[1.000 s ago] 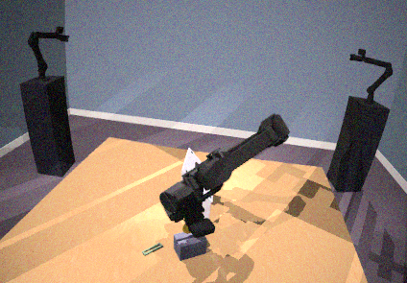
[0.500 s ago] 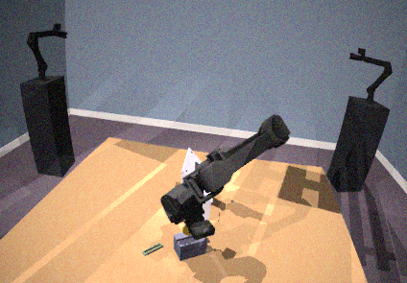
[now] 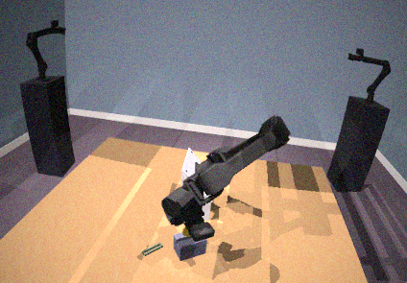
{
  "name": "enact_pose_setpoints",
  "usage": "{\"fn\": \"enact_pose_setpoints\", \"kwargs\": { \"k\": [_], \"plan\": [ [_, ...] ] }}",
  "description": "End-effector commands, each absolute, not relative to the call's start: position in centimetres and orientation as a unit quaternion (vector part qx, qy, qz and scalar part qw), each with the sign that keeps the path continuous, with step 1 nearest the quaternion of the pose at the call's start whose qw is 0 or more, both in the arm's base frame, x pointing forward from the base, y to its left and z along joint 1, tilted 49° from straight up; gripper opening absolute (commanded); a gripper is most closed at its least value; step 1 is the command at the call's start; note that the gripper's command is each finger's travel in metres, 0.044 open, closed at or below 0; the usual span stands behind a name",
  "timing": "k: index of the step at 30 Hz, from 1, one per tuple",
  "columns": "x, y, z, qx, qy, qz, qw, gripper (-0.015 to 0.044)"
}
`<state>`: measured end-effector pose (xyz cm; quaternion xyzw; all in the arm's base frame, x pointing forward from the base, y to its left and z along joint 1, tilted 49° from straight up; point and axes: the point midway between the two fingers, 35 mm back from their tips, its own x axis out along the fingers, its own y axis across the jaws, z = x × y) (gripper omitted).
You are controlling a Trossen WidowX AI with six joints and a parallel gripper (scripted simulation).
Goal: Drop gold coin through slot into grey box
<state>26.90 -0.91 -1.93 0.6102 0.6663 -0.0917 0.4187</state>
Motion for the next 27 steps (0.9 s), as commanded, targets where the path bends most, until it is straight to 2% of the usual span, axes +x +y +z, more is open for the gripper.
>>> {"fn": "enact_pose_setpoints", "kwargs": {
  "k": [1,5,11,20,27],
  "plan": [
    [26.9,-0.7,-2.1,0.612,0.666,-0.092,0.416,0.0],
    [26.9,-0.6,-2.2,0.612,0.666,-0.092,0.416,0.0],
    [26.9,-0.7,-2.1,0.61,0.666,-0.092,0.419,0.0157],
    [26.9,-0.7,-2.1,0.61,0.666,-0.092,0.419,0.0161],
    [26.7,-2.0,-0.9,0.61,0.666,-0.092,0.418,0.0344]
  ]
}}
